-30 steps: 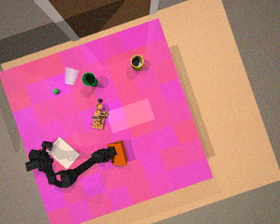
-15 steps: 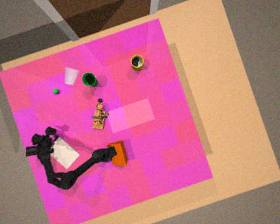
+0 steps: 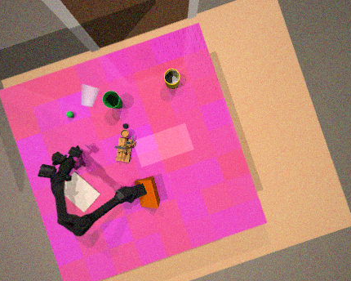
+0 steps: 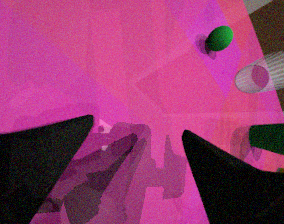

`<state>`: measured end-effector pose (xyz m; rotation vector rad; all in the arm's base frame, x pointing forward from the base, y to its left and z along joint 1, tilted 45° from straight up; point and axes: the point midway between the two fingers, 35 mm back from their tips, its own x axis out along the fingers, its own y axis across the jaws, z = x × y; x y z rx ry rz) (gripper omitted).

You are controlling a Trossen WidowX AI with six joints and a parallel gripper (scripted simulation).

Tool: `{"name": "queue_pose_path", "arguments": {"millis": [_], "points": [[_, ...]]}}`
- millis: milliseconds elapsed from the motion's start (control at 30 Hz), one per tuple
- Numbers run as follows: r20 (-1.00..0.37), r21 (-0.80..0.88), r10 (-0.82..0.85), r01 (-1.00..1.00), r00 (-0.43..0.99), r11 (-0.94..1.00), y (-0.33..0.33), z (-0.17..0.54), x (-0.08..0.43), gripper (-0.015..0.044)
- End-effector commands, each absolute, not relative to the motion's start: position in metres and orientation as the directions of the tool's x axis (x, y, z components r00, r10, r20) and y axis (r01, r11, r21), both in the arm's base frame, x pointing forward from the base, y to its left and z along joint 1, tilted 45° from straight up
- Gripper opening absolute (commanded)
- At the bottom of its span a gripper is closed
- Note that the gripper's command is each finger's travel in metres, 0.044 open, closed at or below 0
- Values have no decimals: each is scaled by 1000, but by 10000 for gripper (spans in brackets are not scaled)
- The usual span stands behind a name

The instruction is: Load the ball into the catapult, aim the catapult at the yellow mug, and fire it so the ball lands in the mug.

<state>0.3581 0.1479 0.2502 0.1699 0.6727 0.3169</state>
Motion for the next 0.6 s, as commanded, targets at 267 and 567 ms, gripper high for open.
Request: {"name": "queue_pose_path", "arguments": {"millis": [267,567], "points": [[-775,231,248,-105,582,967,71,194,360,440],[-877,264,231,20,422,964,12,158,339,440]]}}
